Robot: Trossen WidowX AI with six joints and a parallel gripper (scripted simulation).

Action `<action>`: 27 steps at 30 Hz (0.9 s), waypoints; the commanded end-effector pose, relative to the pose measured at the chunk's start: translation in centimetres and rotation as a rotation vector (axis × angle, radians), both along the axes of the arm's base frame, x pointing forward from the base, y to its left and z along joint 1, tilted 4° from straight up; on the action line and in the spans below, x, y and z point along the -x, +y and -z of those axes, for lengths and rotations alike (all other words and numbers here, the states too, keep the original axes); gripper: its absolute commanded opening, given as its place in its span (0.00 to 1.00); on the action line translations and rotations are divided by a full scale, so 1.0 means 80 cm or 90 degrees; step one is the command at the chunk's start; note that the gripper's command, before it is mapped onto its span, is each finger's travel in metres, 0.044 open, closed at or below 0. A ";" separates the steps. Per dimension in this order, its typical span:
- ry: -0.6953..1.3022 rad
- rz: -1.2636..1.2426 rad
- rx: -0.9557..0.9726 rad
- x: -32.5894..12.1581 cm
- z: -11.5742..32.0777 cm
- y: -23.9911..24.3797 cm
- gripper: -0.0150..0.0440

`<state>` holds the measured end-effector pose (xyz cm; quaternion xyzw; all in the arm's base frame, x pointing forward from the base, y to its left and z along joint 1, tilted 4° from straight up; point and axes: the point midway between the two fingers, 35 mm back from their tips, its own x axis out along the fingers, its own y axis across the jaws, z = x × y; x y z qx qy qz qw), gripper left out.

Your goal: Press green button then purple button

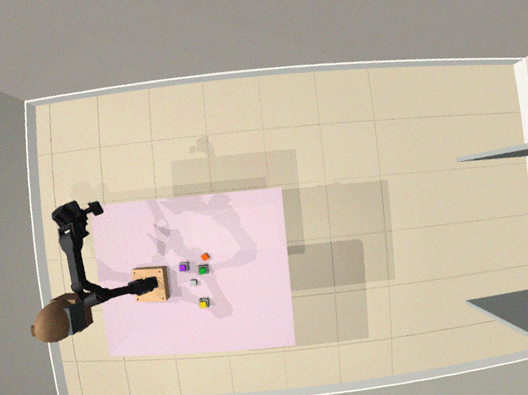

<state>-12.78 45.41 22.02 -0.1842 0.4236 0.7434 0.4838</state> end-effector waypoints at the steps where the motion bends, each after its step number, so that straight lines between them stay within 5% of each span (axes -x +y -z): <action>1: -0.027 0.102 0.041 -0.091 0.021 0.002 0.93; 13: -0.067 0.416 0.187 -0.351 0.075 -0.083 0.93; 27: -0.021 0.778 0.413 -0.535 0.128 -0.338 0.93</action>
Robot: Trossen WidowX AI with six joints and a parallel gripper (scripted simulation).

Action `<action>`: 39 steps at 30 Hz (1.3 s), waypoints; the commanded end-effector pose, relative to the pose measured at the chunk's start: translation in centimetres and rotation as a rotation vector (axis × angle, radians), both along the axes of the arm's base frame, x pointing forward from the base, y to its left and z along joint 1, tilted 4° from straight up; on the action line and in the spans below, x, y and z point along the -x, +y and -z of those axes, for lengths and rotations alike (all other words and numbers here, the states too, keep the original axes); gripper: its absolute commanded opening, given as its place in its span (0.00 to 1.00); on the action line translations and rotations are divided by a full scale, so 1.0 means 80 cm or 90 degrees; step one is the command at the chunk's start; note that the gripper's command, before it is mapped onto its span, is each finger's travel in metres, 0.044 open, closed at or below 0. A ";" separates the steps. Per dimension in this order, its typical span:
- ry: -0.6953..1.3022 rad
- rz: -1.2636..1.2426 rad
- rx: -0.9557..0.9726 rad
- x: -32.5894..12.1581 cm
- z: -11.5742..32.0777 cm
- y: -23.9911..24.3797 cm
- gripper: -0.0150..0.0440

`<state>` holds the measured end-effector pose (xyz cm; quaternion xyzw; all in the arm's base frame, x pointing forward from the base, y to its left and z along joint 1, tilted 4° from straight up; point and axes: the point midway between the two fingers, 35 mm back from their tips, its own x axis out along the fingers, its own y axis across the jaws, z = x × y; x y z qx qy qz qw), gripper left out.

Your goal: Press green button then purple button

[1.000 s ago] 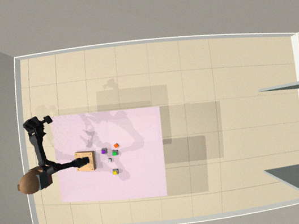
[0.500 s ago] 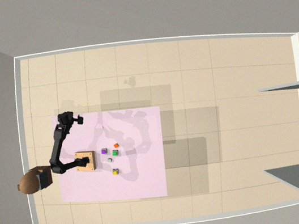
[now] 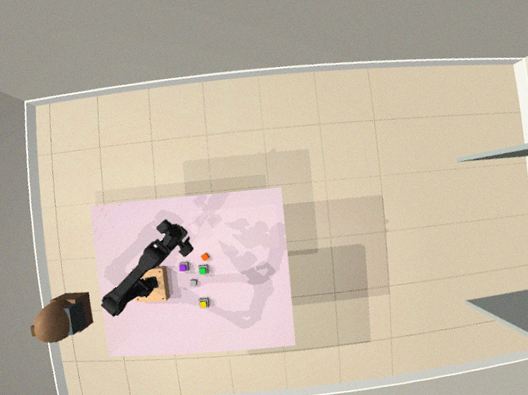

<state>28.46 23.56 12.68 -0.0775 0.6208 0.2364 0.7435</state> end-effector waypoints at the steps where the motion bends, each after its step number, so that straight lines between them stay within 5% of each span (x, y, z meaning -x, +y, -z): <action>1: 0.031 0.108 0.054 -0.025 0.014 -0.087 0.93; 10: 0.137 0.358 0.147 -0.016 0.036 -0.282 0.93; 16: 0.146 0.374 0.151 -0.012 0.037 -0.294 0.93; 22: 0.146 0.374 0.152 -0.009 0.111 -0.295 0.67; 30: 0.146 0.374 0.152 -0.009 0.114 -0.295 0.31; 39: 0.146 0.374 0.152 -0.009 0.114 -0.295 0.29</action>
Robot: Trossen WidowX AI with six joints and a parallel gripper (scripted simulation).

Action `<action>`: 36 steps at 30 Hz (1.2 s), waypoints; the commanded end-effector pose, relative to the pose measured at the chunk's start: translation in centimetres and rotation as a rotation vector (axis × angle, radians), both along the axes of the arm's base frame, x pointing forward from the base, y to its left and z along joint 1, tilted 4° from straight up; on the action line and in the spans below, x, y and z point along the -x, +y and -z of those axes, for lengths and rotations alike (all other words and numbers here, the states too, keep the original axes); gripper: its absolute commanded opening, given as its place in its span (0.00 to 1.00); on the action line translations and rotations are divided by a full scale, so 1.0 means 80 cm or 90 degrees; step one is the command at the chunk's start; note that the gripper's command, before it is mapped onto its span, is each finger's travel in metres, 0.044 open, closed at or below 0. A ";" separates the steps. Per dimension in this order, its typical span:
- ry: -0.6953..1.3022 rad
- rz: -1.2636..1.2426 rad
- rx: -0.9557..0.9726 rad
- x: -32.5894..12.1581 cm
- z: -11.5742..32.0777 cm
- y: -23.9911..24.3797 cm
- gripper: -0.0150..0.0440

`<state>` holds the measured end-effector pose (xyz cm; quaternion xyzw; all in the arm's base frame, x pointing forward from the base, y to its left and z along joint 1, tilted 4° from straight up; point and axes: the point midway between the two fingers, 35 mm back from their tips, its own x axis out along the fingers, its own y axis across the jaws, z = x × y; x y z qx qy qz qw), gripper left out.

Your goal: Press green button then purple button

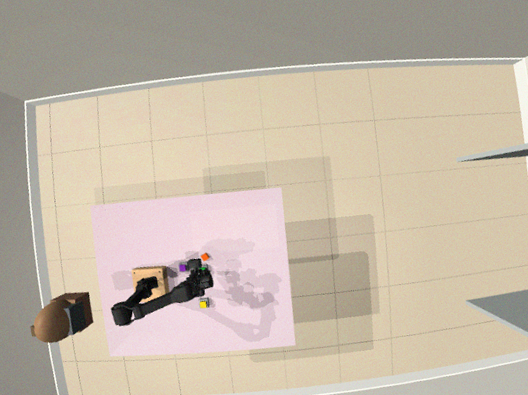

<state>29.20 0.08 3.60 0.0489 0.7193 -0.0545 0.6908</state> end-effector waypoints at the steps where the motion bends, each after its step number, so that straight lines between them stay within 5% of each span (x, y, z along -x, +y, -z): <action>1: 0.001 -0.002 0.003 0.000 0.001 -0.001 0.29; 36: 0.001 -0.002 0.003 0.002 0.042 -0.002 0.29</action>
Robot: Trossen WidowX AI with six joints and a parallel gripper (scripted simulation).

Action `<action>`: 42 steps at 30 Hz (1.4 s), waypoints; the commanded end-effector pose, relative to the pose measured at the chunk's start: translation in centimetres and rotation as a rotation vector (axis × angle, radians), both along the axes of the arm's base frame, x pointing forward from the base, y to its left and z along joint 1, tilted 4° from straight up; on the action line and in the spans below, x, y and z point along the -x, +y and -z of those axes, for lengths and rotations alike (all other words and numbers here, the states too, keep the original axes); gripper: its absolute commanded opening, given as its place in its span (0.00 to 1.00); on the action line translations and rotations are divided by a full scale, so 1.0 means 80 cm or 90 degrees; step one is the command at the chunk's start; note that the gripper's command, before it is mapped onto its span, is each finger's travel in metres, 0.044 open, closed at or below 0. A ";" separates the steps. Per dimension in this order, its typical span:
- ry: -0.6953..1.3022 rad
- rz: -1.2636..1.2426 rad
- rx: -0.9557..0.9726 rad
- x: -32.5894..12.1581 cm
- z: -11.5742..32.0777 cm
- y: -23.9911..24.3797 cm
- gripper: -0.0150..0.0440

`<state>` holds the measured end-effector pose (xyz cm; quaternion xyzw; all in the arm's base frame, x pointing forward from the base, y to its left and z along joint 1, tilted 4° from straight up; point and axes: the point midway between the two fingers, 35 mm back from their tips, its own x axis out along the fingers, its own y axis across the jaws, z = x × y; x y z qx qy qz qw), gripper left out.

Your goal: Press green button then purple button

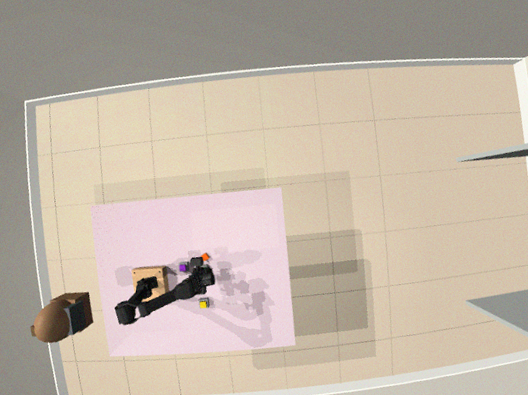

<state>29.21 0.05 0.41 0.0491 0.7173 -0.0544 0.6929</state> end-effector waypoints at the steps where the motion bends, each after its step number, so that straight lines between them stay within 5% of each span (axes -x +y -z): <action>1: 0.004 -0.002 0.003 0.002 0.002 -0.001 0.29; 11: 0.004 -0.002 0.003 0.002 0.002 -0.001 0.29; 20: 0.004 -0.002 0.003 0.000 -0.042 -0.001 0.29; 25: 0.004 -0.002 0.003 -0.003 -0.113 0.000 0.29; 30: 0.004 -0.002 0.003 -0.001 -0.117 0.002 0.29; 38: 0.009 -0.002 0.001 0.114 -0.122 0.047 0.29; 42: 0.009 -0.002 0.001 0.125 -0.120 0.050 0.29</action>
